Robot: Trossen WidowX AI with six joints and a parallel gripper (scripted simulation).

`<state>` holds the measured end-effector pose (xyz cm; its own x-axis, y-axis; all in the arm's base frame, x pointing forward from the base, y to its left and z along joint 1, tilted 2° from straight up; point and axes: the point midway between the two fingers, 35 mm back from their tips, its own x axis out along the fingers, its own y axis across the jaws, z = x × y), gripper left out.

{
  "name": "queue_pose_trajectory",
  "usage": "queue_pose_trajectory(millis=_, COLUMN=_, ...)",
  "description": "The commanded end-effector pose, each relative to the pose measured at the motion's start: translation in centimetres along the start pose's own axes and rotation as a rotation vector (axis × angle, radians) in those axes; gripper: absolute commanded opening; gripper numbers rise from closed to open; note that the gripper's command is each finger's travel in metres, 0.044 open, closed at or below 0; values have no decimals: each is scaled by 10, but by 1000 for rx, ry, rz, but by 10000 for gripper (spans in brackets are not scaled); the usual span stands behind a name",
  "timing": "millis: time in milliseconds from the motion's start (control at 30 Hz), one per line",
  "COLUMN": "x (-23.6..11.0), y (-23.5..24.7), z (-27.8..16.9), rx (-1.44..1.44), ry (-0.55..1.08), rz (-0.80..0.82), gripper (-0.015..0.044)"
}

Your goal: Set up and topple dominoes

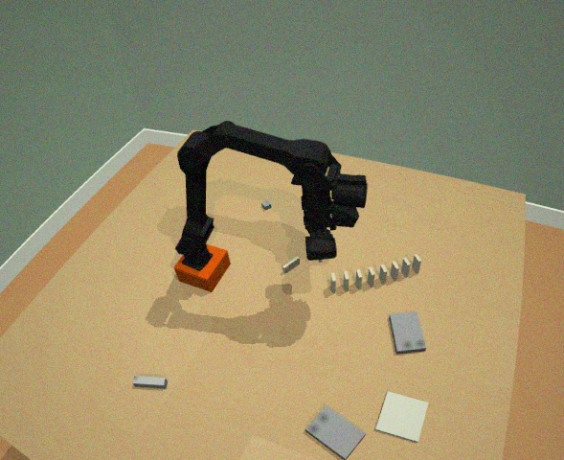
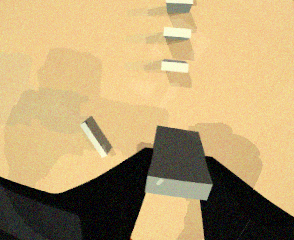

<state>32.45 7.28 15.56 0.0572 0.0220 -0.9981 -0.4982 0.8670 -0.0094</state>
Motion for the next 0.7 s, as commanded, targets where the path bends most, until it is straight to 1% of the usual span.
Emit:
queue_pose_trajectory(millis=0, x=1, y=3, z=1, rx=-61, ry=7, rz=-2, gripper=107)
queue_pose_trajectory(millis=100, x=2, y=3, z=1, rx=-61, ry=7, rz=-2, gripper=107)
queue_pose_trajectory(millis=167, x=9, y=3, z=3, rx=-61, ry=7, rz=-2, gripper=107)
queue_pose_trajectory(millis=667, x=88, y=1, z=7, rx=-61, ry=7, rz=-2, gripper=107)
